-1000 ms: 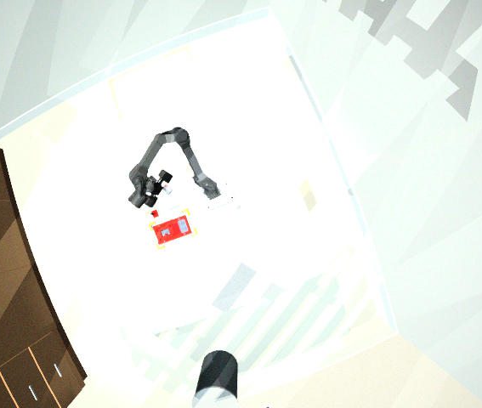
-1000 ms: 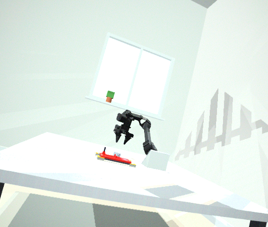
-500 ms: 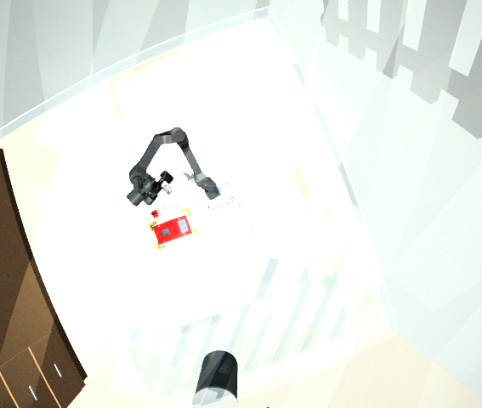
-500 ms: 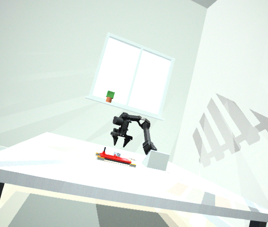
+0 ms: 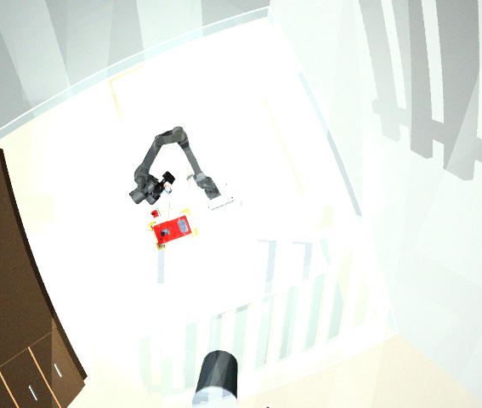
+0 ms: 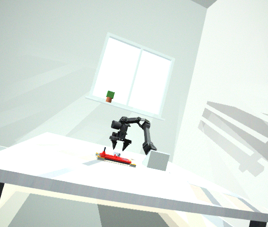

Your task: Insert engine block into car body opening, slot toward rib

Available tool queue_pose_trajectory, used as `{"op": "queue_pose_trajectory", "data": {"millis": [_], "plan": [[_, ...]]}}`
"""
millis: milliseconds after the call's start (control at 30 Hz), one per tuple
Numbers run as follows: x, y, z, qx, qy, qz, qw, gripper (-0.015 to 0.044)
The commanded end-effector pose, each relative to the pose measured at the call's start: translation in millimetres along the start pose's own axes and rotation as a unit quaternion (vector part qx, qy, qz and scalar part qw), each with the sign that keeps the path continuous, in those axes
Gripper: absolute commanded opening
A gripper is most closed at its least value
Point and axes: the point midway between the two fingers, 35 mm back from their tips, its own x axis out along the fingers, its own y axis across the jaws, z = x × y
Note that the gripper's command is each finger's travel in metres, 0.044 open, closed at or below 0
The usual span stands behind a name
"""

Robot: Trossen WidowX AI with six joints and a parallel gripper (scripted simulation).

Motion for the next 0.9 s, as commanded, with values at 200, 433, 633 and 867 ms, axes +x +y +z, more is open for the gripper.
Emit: {"op": "queue_pose_trajectory", "data": {"millis": [200,433,633,867], "plan": [[17.0,-0.4,1.3,-0.001,-0.002,-0.001,1.0,0.044],[26.9,-0.8,1.7,-0.001,-0.003,-0.002,1.0,0.044],[27.2,-0.8,1.7,-0.001,-0.003,-0.002,1.0,0.0309],[27.2,-0.8,1.7,-0.001,-0.003,-0.002,1.0,0.0125]]}}
